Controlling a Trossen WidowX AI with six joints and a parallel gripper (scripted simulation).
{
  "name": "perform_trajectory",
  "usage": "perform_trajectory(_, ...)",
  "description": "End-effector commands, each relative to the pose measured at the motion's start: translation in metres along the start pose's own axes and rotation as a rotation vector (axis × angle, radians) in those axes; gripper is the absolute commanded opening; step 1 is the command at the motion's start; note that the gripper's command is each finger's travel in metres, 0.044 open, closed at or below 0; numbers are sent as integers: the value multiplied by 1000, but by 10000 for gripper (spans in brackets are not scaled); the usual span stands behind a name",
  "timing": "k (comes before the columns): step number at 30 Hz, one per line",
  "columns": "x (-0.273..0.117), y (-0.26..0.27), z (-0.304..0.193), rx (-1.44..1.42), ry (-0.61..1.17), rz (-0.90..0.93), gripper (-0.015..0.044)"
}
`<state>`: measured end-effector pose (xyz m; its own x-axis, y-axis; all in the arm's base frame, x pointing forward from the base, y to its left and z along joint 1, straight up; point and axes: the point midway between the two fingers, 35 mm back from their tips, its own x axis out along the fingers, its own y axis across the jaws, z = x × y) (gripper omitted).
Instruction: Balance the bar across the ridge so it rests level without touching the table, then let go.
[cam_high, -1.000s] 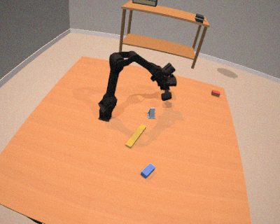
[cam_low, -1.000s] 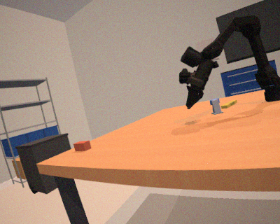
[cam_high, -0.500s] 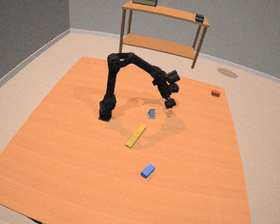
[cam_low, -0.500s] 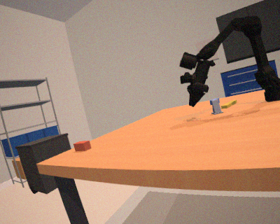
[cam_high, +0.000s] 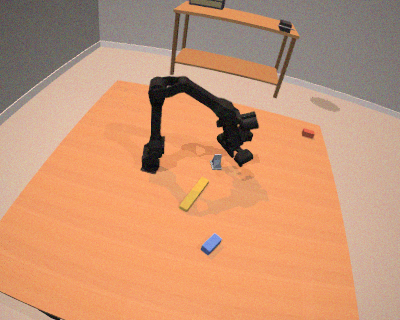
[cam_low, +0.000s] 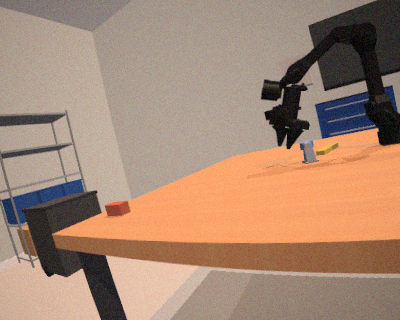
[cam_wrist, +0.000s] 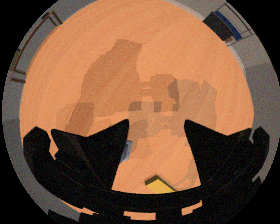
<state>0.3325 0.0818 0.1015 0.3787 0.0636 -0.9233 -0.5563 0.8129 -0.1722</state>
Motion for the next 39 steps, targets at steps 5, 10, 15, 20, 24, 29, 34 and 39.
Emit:
perform_trajectory(5,-13,-23,-33,-140,74,10,315)
perform_trajectory(10,-20,-34,-56,-223,125,30,315)
perform_trajectory(15,-27,-43,-78,-304,171,59,315)
perform_trajectory(20,-36,-49,-100,-384,210,98,315)
perform_trajectory(24,-43,-52,-117,-446,236,134,315)
perform_trajectory(29,-53,-54,-138,-522,261,186,315)
perform_trajectory(34,-63,-54,-158,-596,276,243,315)
perform_trajectory(39,-67,-53,-164,-618,278,261,315)
